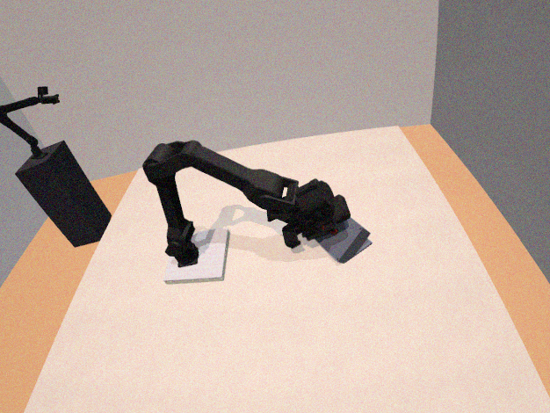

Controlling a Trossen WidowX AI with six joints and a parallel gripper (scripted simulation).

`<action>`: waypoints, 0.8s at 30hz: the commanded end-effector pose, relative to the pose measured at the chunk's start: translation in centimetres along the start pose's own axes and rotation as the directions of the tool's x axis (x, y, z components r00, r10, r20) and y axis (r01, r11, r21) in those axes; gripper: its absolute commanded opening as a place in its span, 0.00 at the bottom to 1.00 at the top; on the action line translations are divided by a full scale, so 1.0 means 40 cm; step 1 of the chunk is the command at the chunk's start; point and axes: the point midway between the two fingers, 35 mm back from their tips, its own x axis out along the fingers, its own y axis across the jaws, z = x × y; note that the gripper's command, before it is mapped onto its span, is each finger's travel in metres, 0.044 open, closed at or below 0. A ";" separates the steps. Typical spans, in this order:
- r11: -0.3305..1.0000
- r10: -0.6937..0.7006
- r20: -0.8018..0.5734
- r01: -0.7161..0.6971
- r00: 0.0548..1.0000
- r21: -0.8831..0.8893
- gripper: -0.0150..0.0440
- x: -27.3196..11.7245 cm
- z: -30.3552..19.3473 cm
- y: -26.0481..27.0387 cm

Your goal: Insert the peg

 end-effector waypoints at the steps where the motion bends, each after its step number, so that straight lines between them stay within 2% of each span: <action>1: 1.000 0.000 0.000 0.000 1.000 0.000 0.25 0.000 0.000 0.000; 3: 1.000 0.000 0.000 0.000 1.000 0.000 0.25 0.000 0.000 0.000; 20: 1.000 0.001 -0.001 -0.001 1.000 0.000 1.00 -0.013 -0.001 -0.001; 24: 1.000 0.002 -0.002 -0.002 1.000 0.001 1.00 -0.033 -0.002 -0.004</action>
